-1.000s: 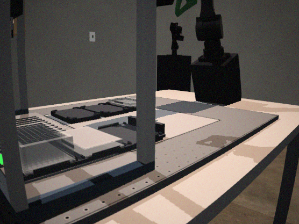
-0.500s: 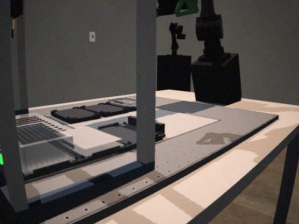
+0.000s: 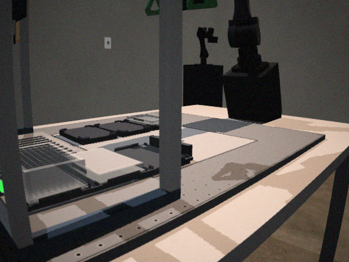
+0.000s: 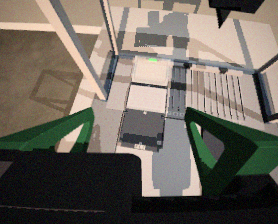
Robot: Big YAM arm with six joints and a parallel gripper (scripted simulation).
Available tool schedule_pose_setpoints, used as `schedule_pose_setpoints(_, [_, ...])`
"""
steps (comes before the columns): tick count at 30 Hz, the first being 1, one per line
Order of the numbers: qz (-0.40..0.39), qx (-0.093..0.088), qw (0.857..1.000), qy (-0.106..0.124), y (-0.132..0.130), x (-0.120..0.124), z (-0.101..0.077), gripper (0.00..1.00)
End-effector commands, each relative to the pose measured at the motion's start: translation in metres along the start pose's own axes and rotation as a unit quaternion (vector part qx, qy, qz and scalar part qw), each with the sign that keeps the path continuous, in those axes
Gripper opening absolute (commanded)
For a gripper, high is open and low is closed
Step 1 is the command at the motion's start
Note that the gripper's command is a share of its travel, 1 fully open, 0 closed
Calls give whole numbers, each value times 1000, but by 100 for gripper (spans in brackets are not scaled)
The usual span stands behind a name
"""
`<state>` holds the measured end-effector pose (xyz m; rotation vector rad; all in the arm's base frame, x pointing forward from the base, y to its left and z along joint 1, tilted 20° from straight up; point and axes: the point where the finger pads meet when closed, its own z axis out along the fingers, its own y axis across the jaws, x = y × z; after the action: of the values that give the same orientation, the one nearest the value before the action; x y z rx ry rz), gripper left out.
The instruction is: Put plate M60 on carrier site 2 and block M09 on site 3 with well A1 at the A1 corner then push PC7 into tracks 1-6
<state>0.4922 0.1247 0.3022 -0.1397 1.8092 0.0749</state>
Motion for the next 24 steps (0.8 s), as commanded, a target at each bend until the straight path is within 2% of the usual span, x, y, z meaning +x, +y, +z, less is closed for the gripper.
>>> schedule_pose_setpoints(1, [-4,6,1000,-18,-8,-34,16,100])
schedule_pose_setpoints(10, [-5,6,1000,-18,-17,-54,45,100])
schedule_pose_setpoints(12, [-5,6,1000,-18,-17,-54,45,100])
schedule_pose_setpoints(13, [-8,6,1000,10,-18,-21,46,100])
schedule_pose_setpoints(14, [-5,6,1000,-18,-18,-59,51,100])
schedule_pose_setpoints(24, [-5,7,1000,-19,-28,-81,83,100])
